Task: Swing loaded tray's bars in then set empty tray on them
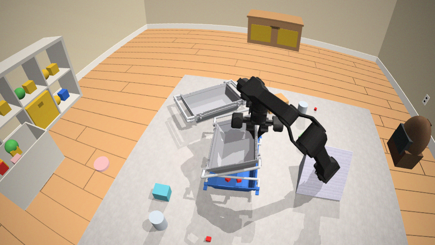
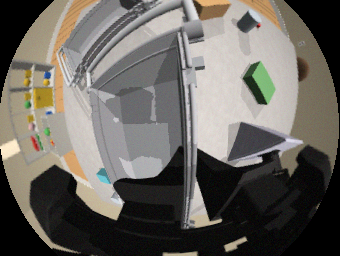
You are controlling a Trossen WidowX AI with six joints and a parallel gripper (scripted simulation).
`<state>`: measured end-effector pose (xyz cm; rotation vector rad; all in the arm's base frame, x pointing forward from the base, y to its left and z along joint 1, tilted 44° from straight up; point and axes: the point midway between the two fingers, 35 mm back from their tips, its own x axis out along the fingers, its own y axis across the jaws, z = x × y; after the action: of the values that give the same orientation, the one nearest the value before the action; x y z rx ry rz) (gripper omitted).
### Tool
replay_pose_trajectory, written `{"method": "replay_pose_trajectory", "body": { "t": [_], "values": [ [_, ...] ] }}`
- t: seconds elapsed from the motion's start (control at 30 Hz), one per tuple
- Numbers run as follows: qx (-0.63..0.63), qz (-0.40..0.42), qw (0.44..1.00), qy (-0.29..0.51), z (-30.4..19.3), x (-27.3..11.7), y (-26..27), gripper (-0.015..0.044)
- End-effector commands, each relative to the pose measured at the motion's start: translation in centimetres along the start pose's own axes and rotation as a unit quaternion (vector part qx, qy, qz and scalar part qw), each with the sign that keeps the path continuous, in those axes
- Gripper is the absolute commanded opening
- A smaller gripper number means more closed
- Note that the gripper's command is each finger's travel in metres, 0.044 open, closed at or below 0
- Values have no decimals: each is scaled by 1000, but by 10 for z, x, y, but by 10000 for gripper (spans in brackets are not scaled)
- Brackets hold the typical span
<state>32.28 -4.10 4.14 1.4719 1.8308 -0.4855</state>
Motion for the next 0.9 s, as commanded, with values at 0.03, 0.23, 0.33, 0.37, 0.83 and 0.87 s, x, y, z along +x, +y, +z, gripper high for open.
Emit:
{"method": "replay_pose_trajectory", "body": {
  "t": [0.03,0.23,0.33,0.37,0.83,0.87],
  "values": [
    [5,1,1000,5,-5,6,-3,0],
    [5,1,1000,5,-8,11,-6,0],
    [5,1,1000,5,-8,11,-6,0],
    [5,1,1000,5,-8,12,-6,0],
    [5,1,1000,5,-16,24,-10,0],
    [5,1,1000,5,-16,24,-10,0]
  ]
}}
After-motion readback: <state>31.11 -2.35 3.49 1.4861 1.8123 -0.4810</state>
